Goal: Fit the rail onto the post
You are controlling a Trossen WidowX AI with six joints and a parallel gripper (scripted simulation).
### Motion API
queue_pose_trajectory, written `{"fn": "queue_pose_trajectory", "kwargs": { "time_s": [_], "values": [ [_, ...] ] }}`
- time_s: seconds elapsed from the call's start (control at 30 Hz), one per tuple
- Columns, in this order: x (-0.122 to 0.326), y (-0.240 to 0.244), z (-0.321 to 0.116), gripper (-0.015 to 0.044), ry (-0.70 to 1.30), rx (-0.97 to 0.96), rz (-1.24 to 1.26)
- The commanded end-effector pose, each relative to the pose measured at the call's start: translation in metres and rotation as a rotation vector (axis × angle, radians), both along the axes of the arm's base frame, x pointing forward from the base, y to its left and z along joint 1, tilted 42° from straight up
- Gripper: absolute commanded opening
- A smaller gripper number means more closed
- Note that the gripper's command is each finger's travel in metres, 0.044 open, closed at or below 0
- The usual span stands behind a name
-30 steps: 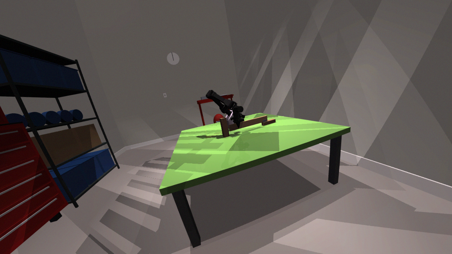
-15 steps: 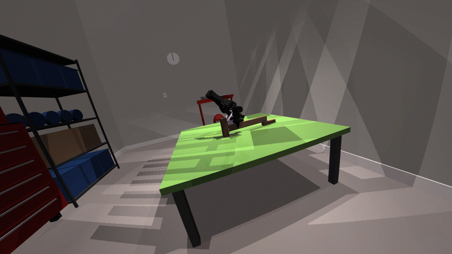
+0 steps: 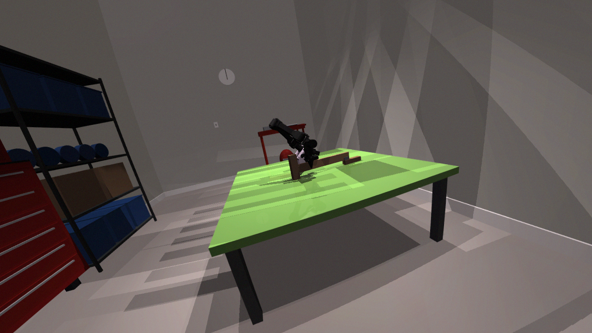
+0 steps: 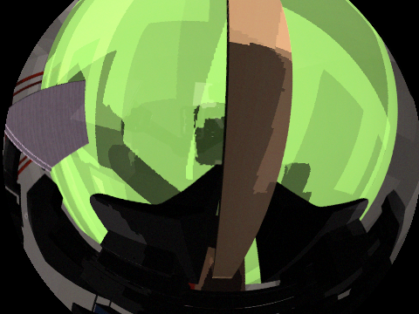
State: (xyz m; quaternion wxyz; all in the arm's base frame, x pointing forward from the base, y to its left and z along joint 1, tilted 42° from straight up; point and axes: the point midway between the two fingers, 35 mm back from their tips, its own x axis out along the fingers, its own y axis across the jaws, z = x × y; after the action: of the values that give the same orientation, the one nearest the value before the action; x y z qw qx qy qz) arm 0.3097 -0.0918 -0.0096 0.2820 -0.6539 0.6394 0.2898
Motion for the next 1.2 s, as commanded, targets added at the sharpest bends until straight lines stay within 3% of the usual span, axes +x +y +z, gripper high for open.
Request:
{"fn": "queue_pose_trajectory", "kwargs": {
  "time_s": [0.0,1.17],
  "values": [
    [0.0007,-0.0009,0.0038,0.0000,-0.004,-0.002,0.005],
    [0.0009,-0.0087,0.0114,0.0000,-0.004,-0.003,0.005]
  ]
}}
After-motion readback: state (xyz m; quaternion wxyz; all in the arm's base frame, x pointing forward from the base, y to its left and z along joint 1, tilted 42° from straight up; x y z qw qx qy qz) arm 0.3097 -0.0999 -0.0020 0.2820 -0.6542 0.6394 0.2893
